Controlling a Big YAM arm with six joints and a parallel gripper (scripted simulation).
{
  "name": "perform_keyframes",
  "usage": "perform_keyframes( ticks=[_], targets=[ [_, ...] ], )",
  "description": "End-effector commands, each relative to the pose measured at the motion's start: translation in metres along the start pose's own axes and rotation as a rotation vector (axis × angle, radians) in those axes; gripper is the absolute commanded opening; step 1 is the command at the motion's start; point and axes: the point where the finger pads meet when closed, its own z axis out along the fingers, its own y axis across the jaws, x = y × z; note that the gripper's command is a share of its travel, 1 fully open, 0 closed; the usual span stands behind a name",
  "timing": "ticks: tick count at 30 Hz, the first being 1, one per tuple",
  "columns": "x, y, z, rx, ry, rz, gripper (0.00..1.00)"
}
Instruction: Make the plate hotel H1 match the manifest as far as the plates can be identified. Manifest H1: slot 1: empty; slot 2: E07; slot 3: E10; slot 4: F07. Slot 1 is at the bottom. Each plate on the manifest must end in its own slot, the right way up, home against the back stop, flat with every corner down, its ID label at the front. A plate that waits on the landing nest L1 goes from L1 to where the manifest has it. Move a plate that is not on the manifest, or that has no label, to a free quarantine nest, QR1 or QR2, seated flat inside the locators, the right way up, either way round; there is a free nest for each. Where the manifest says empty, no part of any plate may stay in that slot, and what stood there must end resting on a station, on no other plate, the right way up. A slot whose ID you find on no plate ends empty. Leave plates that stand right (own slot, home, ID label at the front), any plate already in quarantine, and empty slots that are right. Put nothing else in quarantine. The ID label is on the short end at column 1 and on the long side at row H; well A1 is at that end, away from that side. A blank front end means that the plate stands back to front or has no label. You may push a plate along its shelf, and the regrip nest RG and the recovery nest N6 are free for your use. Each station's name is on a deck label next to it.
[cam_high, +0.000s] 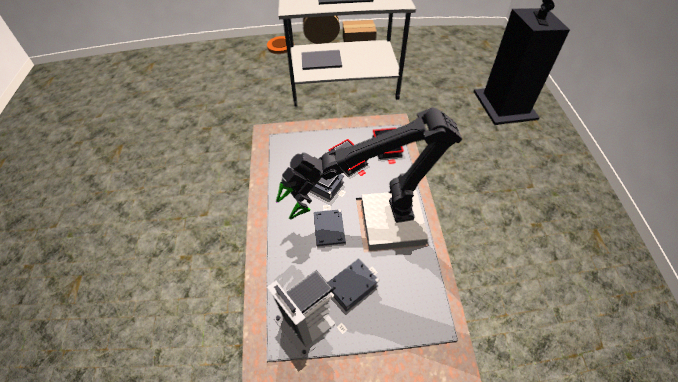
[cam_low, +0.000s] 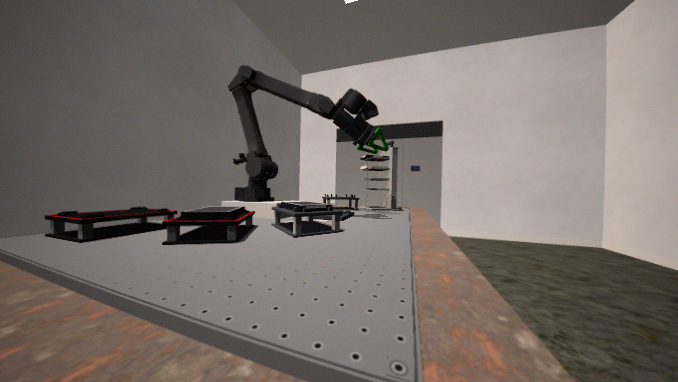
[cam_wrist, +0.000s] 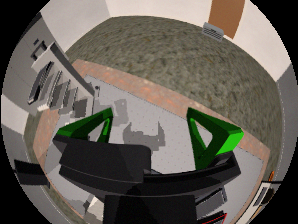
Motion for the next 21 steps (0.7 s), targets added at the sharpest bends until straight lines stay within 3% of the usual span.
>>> perform_keyframes(
  ticks=[1, 5, 7, 21],
  targets=[
    [-0.015, -0.008, -0.008, 0.021, -0.055, -0.067, 1.0],
    [-0.009, -0.01, -0.002, -0.01, -0.075, -0.107, 1.0],
    [-0.019, 0.004, -0.01, -0.024, -0.116, -0.148, 1.0],
    [-0.014, 0.048, -0.01, -0.032, -0.116, -0.128, 1.0]
  ],
)
